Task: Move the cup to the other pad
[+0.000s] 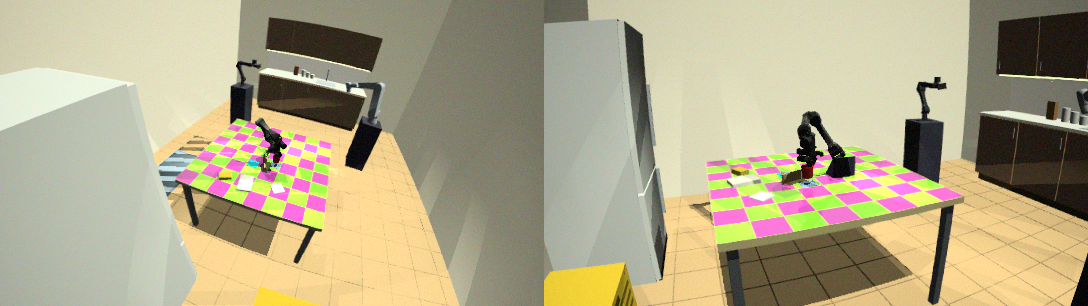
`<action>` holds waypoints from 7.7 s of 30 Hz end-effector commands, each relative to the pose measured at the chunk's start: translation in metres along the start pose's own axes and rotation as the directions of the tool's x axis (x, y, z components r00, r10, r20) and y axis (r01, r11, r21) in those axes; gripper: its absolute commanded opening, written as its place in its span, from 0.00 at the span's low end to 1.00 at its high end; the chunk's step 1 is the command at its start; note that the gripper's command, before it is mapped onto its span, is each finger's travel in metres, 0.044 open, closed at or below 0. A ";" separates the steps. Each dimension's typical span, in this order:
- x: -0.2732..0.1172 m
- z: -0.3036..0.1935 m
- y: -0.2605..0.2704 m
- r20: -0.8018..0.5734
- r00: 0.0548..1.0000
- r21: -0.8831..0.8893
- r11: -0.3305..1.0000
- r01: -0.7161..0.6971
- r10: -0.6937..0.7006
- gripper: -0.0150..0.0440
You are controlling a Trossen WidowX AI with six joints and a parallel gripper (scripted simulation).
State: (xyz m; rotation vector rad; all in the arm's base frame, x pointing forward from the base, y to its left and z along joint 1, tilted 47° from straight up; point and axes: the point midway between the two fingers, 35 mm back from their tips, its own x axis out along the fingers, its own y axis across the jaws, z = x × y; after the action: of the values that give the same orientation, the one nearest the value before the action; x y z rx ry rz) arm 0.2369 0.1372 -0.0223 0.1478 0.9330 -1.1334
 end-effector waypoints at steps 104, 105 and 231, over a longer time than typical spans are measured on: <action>-0.045 0.218 -0.042 0.007 1.000 0.003 1.000 0.009 -0.009 0.25; -0.044 0.218 -0.042 0.007 1.000 0.003 1.000 0.009 -0.009 0.25; -0.004 0.219 -0.039 0.007 1.000 0.004 1.000 0.007 -0.007 0.47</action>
State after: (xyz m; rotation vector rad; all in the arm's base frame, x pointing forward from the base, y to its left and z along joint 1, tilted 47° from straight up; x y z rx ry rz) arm 0.3278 0.0023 0.1307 0.1401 0.9225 -1.1376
